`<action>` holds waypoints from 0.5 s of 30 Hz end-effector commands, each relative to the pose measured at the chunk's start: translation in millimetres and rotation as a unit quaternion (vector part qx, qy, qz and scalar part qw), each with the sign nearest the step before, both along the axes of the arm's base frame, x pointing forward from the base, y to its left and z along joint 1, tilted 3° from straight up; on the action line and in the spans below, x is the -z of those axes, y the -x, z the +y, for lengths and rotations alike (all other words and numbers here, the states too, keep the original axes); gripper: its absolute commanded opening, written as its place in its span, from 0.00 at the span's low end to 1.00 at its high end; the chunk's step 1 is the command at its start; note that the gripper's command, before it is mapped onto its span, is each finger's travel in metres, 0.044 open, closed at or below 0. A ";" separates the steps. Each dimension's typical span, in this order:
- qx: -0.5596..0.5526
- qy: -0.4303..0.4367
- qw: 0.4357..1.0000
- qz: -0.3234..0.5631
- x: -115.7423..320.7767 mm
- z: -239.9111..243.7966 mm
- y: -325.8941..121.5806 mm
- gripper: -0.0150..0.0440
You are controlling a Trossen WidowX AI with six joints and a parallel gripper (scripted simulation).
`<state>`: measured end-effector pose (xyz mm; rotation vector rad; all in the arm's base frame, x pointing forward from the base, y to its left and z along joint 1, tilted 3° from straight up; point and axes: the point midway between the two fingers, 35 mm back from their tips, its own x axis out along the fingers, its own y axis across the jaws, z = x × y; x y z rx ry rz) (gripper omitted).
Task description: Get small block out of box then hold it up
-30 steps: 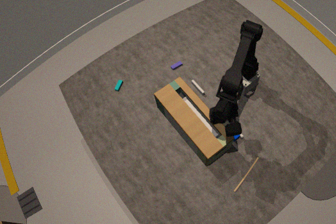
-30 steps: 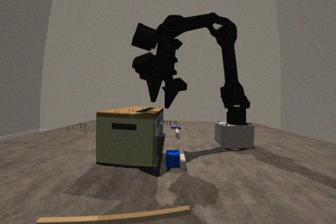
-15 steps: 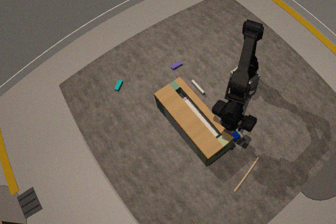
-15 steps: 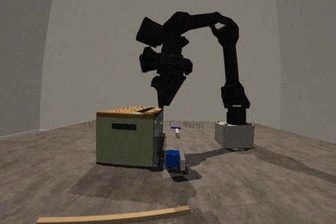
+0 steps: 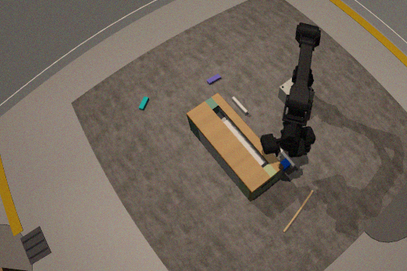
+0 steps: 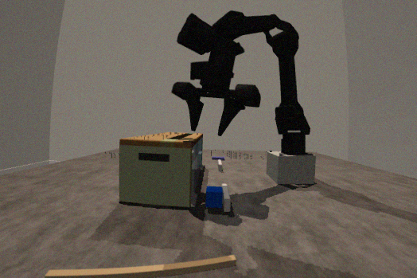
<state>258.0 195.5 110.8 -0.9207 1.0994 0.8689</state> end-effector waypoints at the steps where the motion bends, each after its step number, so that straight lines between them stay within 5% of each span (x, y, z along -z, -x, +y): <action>1: -0.416 0.153 0.891 -0.098 -8.2 4.7 8.0 0.74; 15: -0.698 0.279 0.648 -0.124 -11.9 8.7 15.1 0.74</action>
